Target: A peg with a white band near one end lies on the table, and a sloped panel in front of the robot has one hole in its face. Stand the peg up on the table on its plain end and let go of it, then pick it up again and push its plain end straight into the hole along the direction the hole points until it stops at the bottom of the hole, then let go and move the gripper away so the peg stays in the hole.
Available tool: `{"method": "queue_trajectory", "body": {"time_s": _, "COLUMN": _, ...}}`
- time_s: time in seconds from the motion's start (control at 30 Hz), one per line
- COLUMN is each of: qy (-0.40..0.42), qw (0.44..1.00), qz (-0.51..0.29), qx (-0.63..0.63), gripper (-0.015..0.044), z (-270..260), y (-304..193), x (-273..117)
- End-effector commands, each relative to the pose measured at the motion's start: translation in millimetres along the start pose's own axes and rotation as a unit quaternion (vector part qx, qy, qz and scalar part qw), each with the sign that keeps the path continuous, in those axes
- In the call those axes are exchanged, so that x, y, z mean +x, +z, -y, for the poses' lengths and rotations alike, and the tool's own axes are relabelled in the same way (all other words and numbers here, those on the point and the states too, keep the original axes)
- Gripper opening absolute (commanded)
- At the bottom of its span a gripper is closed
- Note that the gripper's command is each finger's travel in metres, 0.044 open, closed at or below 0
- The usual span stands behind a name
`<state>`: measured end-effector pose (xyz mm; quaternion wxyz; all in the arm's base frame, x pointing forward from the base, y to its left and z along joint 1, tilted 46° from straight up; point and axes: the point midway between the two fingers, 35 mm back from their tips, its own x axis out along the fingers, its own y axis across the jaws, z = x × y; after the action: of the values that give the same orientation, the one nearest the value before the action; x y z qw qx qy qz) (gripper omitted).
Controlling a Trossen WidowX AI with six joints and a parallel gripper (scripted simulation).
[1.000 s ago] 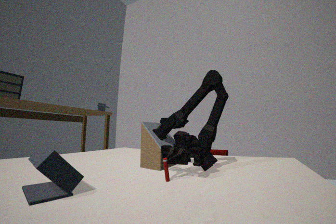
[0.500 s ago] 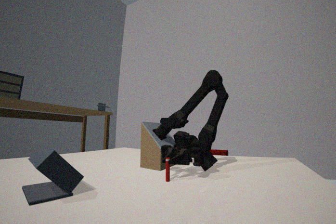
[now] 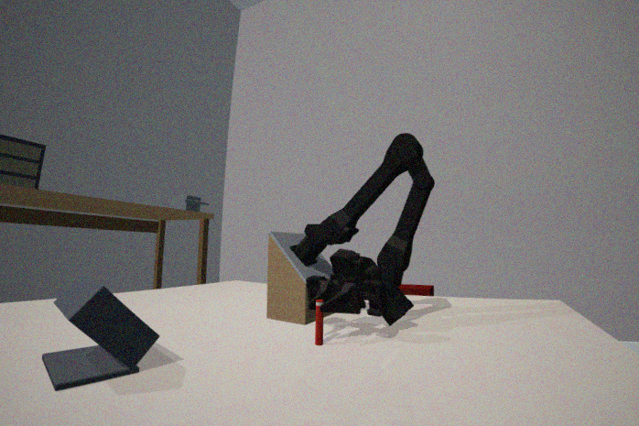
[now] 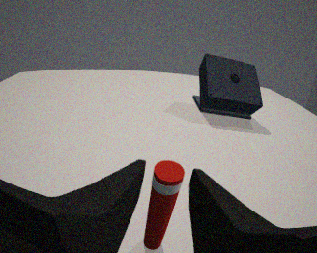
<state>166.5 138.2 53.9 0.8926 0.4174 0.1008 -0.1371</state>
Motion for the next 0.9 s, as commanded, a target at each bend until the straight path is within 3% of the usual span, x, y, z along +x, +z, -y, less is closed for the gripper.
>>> {"method": "queue_trajectory", "body": {"time_s": 0.0, "qy": 0.0, "qw": 1.0, "qz": 0.0, "qx": -0.001, "gripper": 0.013, "z": 0.1, "y": 0.1, "x": 0.1}}
{"method": "queue_trajectory", "body": {"time_s": 0.6, "qy": 0.0, "qw": 1.0, "qz": 0.0, "qx": -0.001, "gripper": 0.013, "z": 0.1, "y": 0.1, "x": 0.1}}
{"method": "queue_trajectory", "body": {"time_s": 0.87, "qy": 0.0, "qw": 1.0, "qz": 0.0, "qx": -0.001, "gripper": 0.034, "z": 0.1, "y": 0.1, "x": 0.1}}
